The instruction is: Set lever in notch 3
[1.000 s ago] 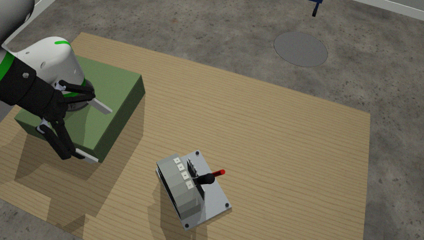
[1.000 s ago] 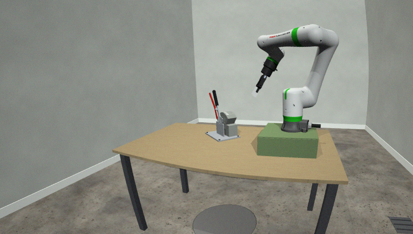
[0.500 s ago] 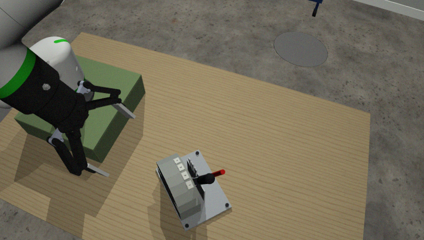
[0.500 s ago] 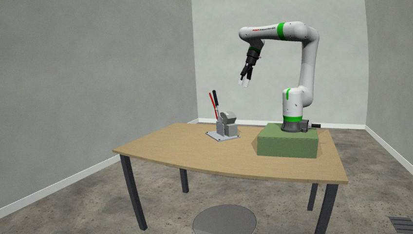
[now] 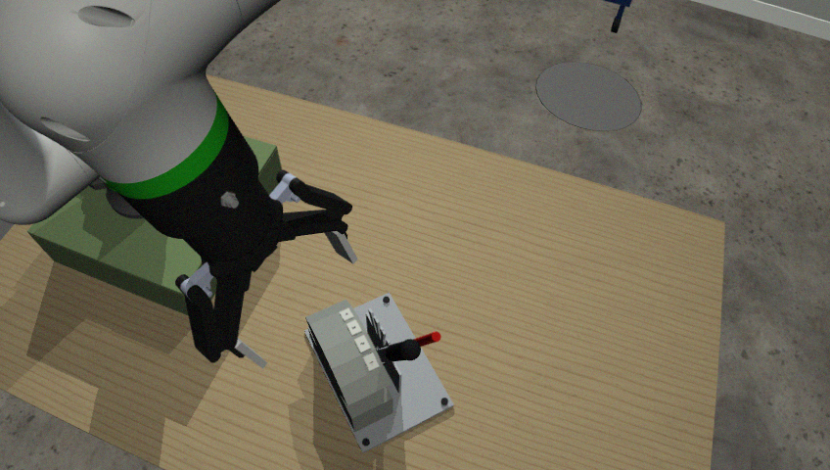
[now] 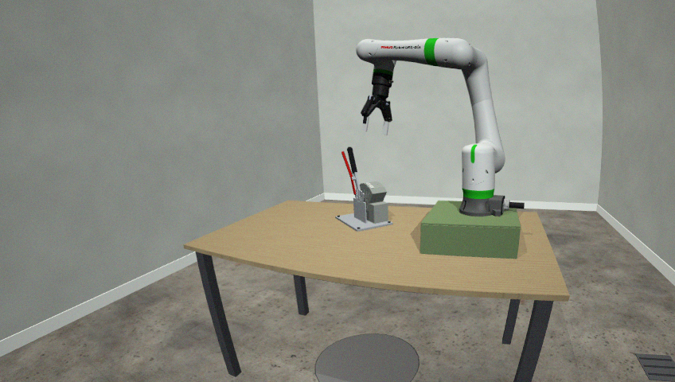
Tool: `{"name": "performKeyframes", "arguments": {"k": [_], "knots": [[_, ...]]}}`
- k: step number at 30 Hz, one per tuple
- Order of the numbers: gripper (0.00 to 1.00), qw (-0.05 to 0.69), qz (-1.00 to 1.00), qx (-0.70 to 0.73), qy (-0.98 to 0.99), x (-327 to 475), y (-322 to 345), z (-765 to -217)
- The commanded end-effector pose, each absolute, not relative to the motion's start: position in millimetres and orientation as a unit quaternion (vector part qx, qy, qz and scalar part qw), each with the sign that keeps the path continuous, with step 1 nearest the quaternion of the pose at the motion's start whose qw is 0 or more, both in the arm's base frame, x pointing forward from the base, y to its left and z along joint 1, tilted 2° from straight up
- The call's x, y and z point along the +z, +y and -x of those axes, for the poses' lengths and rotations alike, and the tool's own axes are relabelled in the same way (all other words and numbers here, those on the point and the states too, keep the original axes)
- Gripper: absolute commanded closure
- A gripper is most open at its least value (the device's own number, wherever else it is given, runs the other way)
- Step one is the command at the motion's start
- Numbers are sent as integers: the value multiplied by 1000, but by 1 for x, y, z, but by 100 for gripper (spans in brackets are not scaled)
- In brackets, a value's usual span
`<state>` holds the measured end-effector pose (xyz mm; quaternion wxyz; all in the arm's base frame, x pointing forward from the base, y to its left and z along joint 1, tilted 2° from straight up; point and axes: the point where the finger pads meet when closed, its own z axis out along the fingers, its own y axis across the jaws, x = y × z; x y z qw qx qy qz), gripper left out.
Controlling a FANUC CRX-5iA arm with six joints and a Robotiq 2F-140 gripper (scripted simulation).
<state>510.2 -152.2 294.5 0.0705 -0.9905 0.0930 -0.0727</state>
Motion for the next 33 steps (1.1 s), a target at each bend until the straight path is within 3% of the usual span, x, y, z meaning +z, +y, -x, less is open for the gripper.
{"name": "performKeyframes", "arguments": {"k": [1, 13, 20, 21, 33], "knots": [[0, 46, 985, -34, 163, 301, -142, -552], [0, -6, 960, -10, 281, 301, -106, -618], [0, -10, 957, -9, 290, 300, -103, -623], [100, -10, 957, -9, 290, 300, -103, -623], [100, -10, 957, -9, 290, 300, -103, -623]]}}
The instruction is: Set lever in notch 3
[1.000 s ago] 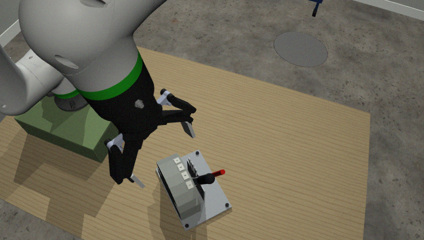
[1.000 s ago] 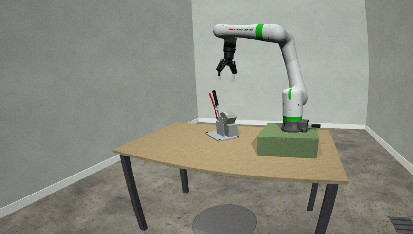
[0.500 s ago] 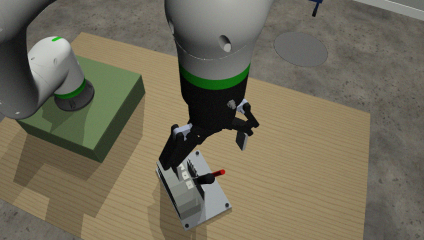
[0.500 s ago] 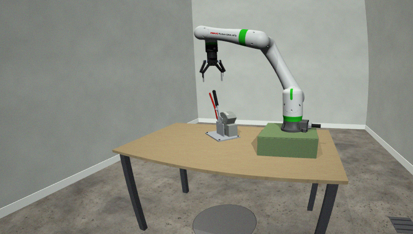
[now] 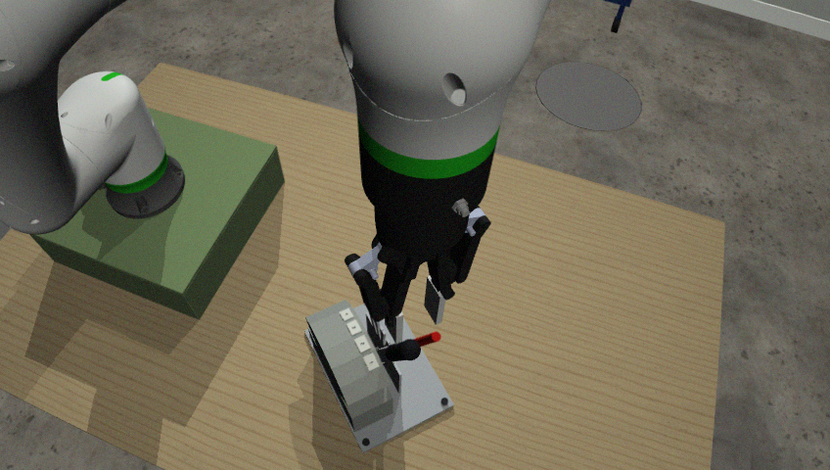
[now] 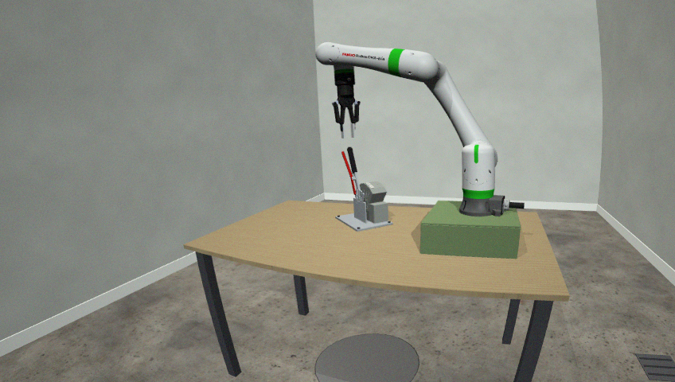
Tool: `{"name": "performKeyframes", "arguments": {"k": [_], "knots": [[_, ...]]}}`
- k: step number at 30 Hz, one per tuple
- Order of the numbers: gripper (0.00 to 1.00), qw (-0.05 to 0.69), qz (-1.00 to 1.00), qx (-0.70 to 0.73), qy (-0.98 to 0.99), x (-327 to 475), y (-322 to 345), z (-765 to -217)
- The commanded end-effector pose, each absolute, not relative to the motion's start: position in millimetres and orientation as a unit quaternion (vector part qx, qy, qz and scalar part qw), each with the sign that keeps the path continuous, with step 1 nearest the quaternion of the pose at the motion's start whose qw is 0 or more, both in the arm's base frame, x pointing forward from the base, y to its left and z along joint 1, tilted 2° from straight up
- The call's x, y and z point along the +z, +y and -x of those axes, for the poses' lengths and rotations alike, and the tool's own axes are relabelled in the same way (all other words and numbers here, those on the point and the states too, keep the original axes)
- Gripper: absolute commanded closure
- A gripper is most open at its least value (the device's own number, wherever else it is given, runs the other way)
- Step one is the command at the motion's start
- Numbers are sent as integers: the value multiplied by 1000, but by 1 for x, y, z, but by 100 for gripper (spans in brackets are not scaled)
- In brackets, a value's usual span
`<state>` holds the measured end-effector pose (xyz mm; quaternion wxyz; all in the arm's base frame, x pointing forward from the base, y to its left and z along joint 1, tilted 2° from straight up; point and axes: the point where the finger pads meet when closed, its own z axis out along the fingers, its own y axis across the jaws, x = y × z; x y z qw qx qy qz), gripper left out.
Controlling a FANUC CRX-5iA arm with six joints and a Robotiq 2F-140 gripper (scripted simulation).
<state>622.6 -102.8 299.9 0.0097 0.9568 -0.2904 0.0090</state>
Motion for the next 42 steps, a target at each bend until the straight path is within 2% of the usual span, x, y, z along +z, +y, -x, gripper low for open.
{"name": "performKeyframes", "arguments": {"k": [1, 32, 33, 42], "knots": [[100, 10, -957, 9, -290, 300, -103, -623], [100, 10, -957, 9, -290, 300, -103, -623], [43, 10, -957, 9, -290, 300, -103, -623], [43, 10, -957, 9, -290, 300, -103, -623]]}}
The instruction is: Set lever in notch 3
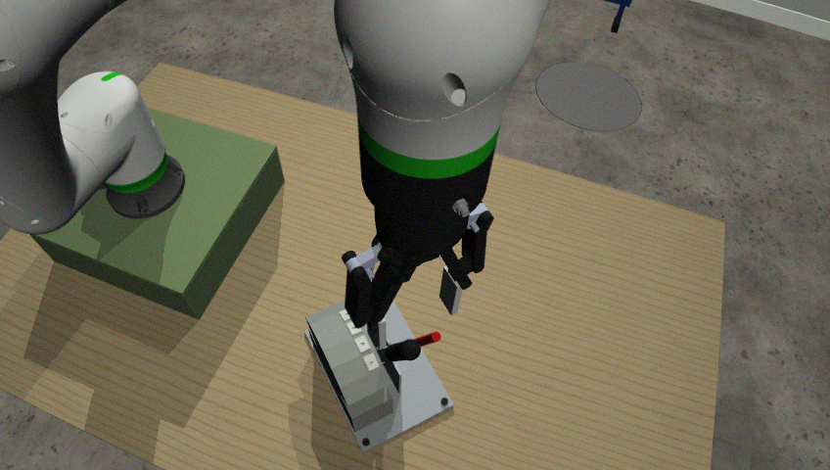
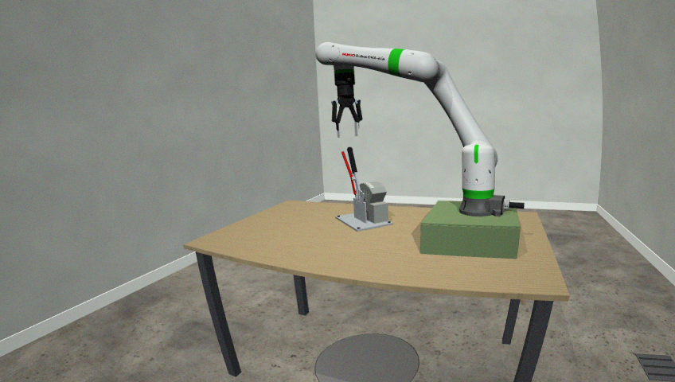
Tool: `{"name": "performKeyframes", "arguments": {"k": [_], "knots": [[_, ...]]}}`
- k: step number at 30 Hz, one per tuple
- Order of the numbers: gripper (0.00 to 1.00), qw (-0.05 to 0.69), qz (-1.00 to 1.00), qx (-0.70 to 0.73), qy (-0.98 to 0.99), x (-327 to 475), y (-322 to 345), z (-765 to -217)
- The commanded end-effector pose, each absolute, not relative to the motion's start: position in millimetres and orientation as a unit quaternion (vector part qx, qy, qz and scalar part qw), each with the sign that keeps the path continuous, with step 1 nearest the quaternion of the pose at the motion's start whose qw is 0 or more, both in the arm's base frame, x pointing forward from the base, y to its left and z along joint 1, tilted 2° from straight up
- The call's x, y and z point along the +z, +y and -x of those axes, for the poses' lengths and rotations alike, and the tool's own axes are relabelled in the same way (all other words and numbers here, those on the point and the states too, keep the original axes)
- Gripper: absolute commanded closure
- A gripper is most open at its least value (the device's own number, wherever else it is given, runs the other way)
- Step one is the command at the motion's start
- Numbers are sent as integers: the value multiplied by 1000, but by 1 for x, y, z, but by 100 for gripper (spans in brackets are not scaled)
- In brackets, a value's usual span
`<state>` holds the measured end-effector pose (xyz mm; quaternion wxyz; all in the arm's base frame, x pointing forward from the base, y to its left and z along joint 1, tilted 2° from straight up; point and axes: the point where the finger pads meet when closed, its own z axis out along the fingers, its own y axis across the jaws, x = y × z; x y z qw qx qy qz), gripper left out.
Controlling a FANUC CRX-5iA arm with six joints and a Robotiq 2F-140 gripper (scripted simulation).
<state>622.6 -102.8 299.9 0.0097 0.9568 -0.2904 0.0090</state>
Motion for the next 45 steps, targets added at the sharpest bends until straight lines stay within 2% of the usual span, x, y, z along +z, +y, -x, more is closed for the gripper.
{"name": "performKeyframes", "arguments": {"k": [1, 45], "knots": [[43, 10, -957, 9, -290, 300, -103, -623], [43, 10, -957, 9, -290, 295, -103, -623]]}}
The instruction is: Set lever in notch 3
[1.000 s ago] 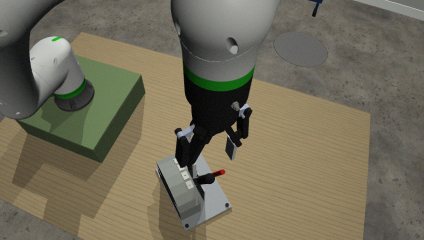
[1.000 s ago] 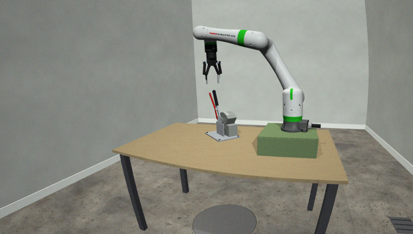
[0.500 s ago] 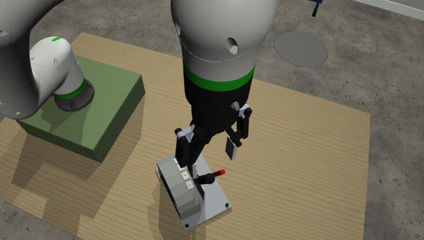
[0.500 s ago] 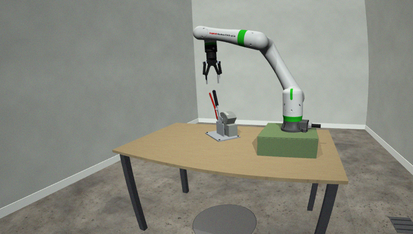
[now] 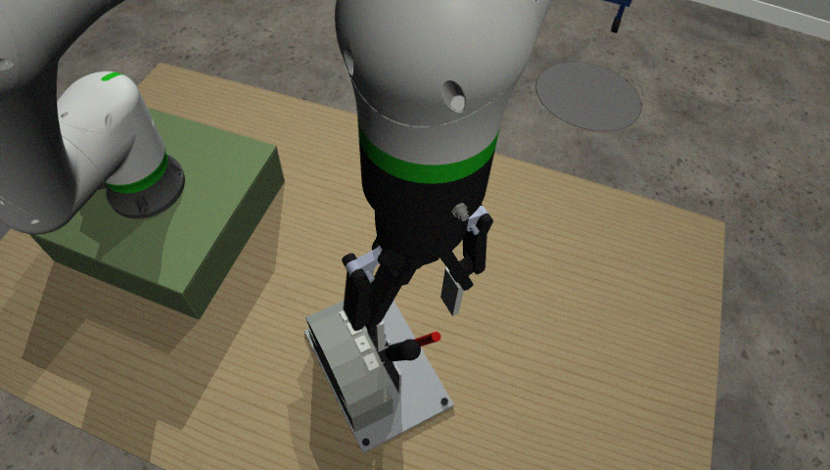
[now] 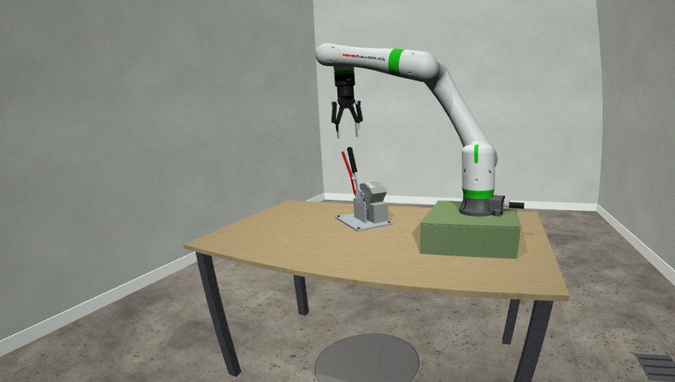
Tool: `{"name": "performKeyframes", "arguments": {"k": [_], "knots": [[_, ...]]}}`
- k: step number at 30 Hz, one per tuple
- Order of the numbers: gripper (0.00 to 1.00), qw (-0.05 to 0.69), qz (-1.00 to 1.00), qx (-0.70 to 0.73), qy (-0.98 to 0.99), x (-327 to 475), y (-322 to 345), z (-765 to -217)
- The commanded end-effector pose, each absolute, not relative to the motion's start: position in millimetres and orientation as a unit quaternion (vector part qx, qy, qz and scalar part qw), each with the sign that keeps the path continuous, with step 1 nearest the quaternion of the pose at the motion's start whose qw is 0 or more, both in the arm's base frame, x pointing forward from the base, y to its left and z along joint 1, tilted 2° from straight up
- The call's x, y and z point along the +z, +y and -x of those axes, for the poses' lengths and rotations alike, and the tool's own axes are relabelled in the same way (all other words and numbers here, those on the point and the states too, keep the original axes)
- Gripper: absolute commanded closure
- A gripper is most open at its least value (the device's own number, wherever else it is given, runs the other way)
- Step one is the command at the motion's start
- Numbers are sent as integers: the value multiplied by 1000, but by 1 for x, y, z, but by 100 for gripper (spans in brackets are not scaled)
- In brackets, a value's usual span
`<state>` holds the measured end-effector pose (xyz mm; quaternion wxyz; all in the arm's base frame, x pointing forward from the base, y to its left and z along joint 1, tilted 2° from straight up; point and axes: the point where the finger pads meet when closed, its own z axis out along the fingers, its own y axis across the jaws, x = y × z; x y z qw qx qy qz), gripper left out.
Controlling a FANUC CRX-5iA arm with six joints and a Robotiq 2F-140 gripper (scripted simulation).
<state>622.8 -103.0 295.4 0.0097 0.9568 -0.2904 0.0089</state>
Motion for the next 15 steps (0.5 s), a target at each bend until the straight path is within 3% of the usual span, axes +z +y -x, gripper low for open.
{"name": "performKeyframes", "arguments": {"k": [1, 15], "knots": [[43, 10, -957, 9, -290, 294, -103, -623], [43, 10, -957, 9, -290, 284, -103, -623]]}}
